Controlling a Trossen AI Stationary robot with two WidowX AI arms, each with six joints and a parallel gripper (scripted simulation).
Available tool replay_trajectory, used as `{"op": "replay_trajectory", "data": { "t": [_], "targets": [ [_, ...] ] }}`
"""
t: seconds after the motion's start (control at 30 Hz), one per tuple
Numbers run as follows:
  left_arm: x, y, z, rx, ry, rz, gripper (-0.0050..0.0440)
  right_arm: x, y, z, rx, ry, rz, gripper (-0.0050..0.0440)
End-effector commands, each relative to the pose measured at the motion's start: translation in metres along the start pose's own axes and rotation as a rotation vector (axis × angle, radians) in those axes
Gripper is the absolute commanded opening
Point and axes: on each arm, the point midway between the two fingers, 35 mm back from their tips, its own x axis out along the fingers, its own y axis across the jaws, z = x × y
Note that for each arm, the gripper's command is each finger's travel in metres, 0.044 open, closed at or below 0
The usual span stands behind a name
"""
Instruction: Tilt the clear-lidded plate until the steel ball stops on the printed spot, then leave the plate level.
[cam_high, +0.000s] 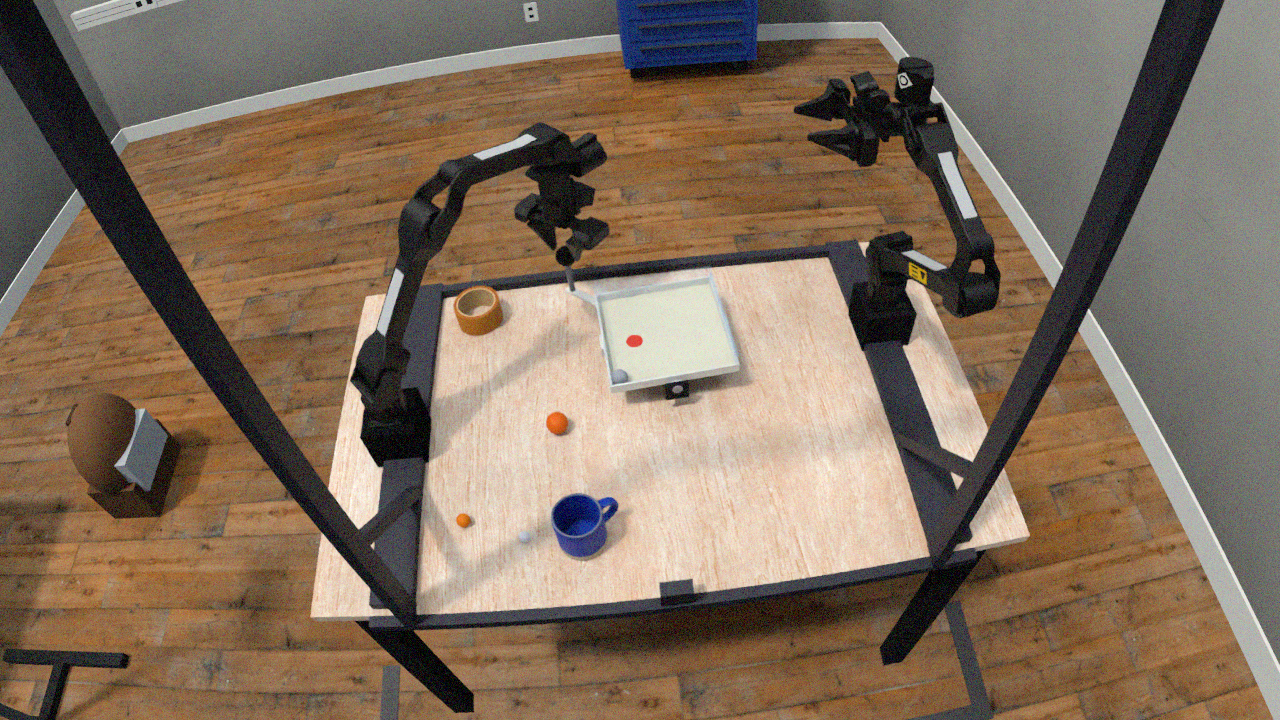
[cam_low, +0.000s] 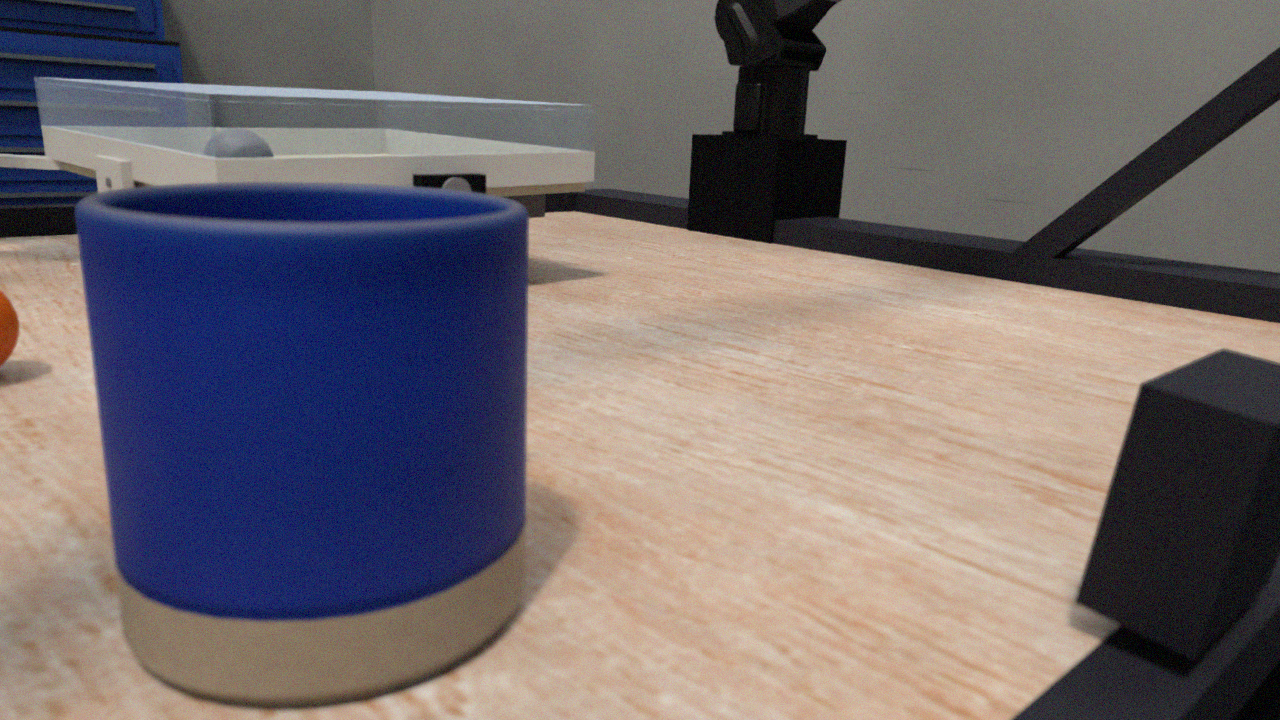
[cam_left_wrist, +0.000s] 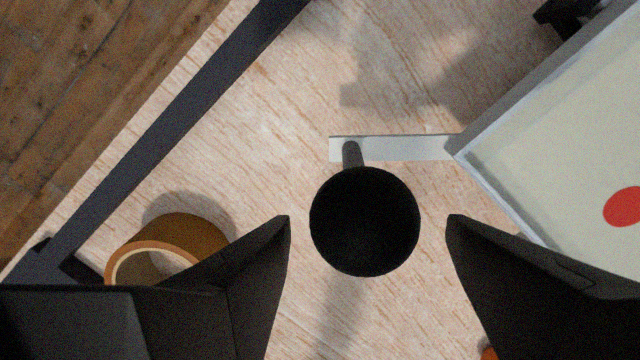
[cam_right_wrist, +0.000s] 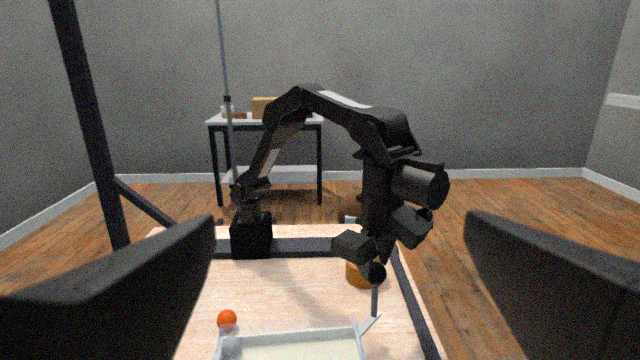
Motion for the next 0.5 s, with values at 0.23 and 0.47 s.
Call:
{"op": "replay_trajectory", "data": {
  "t": [0.23,0.47],
  "targets": [
    [-0.0139,0.0029,0.0017,-0.003,-0.045,-0.006,0.027,0.0,-0.002,0.0015,-0.003,0.0,-0.002,0.04],
    [-0.0143,0.0029,0.0019,-0.003,-0.047,-0.006,0.027,0.0,-0.002,0.0015,-0.003,0.0,-0.002,0.04]
  ]
}}
